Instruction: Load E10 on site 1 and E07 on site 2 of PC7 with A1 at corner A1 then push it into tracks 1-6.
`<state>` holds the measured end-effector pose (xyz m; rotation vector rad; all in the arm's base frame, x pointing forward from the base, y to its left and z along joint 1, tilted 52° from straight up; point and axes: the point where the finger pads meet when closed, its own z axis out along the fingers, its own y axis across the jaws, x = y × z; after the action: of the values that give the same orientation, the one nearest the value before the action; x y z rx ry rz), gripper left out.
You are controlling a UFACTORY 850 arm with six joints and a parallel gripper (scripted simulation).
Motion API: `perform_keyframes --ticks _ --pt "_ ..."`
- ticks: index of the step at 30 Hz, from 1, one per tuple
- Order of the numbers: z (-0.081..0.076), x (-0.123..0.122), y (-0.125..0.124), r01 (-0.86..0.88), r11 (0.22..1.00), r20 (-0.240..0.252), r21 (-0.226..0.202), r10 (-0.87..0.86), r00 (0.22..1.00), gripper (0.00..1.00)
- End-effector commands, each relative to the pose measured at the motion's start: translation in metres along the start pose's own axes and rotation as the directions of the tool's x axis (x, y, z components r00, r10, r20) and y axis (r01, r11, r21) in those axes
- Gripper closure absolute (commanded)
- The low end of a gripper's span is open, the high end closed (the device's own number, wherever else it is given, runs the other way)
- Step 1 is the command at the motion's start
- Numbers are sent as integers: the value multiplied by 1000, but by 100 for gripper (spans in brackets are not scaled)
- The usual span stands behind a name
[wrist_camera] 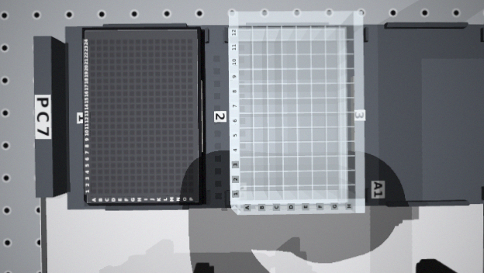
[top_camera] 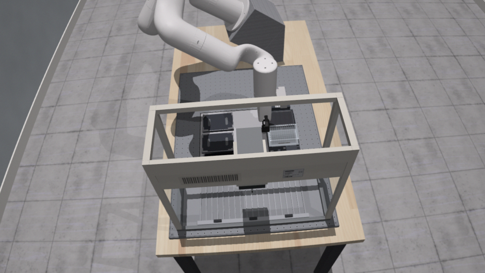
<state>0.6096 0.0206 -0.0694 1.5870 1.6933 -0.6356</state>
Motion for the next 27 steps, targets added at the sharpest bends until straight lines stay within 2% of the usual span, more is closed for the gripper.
perform_keyframes --ticks 1,5,7,22,24,27 --pt "-1 23 1 0 1000 0 -1 0 1000 0" --pt "-1 43 1 0 1000 0 -1 0 1000 0" --pt "-1 43 1 0 1000 0 -1 0 1000 0" --pt "-1 118 1 0 1000 0 -1 0 1000 0" --pt "-1 118 1 0 1000 0 -1 0 1000 0" --pt "-1 133 1 0 1000 0 -1 0 1000 0"
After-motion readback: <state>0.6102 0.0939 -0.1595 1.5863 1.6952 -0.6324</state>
